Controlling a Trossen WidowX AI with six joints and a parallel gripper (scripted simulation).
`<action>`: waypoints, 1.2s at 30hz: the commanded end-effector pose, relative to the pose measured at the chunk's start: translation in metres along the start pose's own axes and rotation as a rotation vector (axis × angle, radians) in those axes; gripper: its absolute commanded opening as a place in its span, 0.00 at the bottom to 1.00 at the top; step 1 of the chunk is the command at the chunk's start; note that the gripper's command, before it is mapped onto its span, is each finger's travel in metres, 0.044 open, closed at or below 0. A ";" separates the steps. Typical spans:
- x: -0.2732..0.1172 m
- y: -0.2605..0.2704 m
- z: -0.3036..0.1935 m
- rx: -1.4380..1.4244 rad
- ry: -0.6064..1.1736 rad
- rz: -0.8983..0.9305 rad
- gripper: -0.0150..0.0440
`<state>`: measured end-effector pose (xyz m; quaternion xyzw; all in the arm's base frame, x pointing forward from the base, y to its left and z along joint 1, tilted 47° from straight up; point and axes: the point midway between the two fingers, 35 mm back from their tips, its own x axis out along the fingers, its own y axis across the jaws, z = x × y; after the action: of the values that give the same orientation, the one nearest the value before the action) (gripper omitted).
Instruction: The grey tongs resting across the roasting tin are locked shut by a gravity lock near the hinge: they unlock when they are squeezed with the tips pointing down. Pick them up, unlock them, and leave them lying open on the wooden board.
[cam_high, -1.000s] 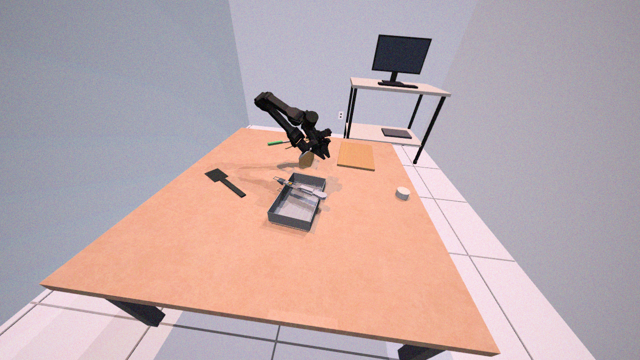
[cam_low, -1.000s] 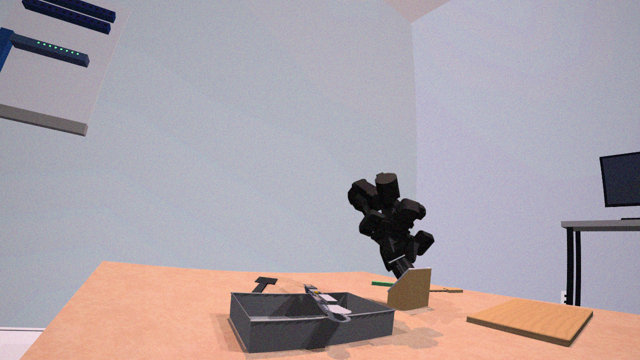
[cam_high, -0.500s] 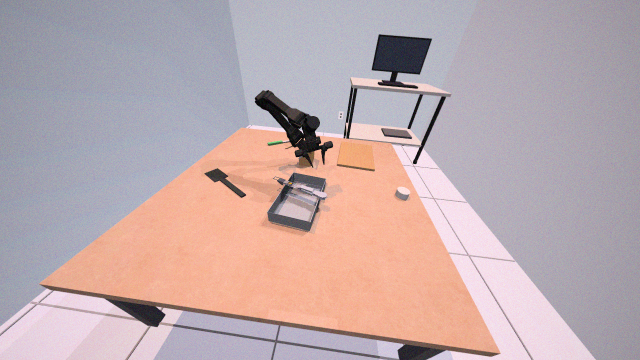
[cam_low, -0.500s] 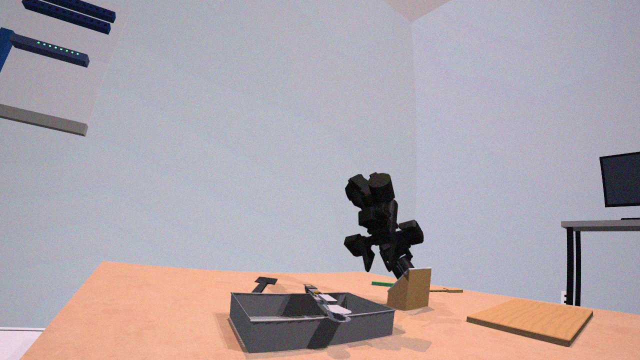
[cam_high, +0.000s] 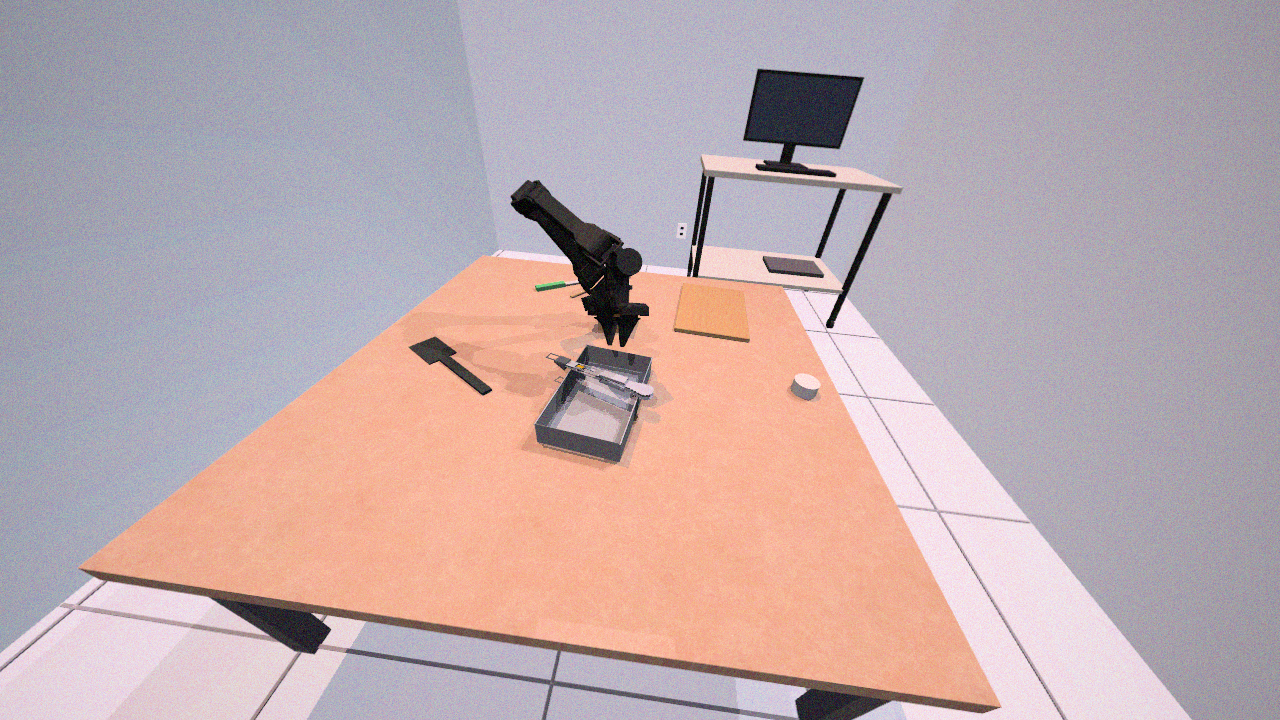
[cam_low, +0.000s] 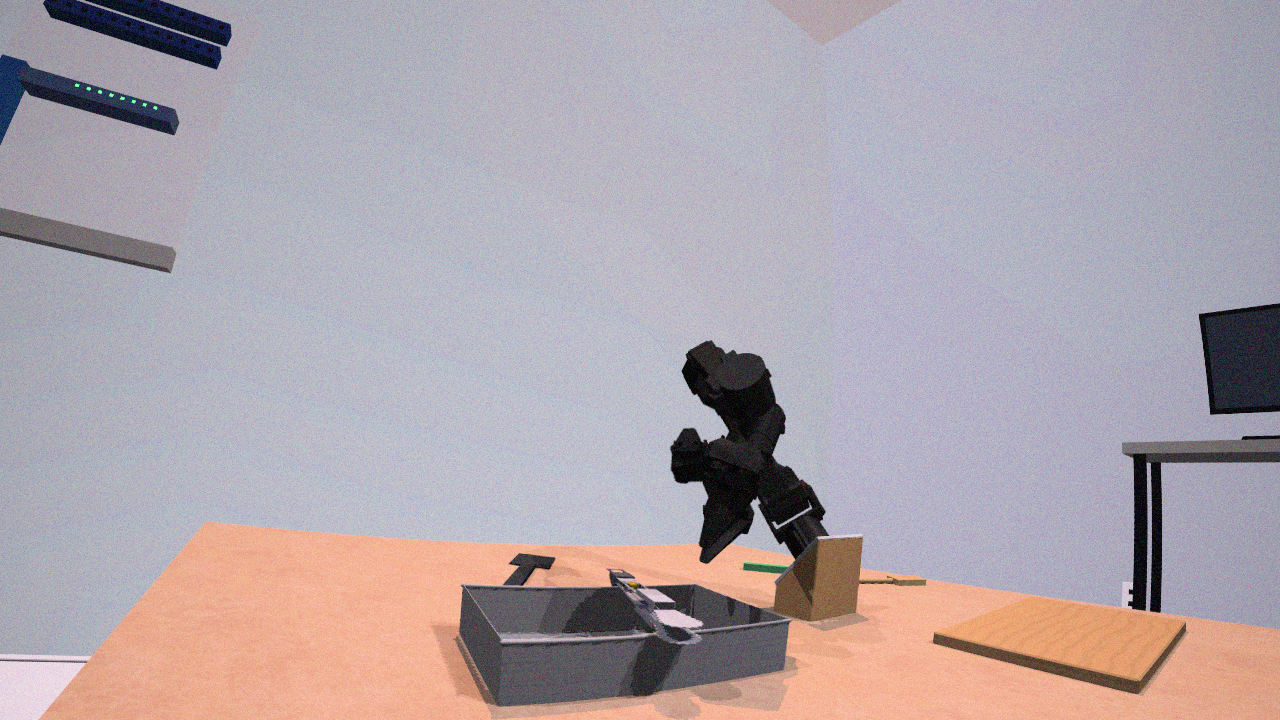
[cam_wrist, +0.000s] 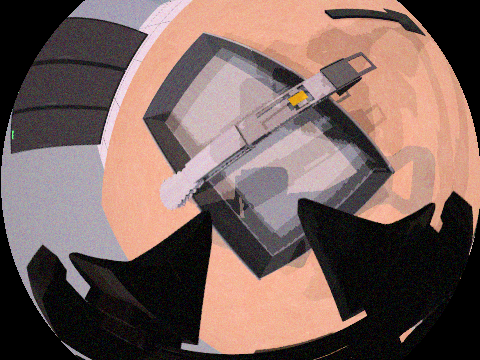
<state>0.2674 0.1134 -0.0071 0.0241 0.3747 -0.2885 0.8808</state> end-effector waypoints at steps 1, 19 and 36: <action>0.023 -0.011 0.034 0.810 -0.228 -0.104 0.69; 0.024 -0.012 0.038 1.002 -0.263 -0.090 0.69; 0.034 -0.017 0.043 1.002 -0.258 -0.091 0.69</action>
<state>0.3044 0.0758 0.0072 0.3948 0.0783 -0.4682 0.7866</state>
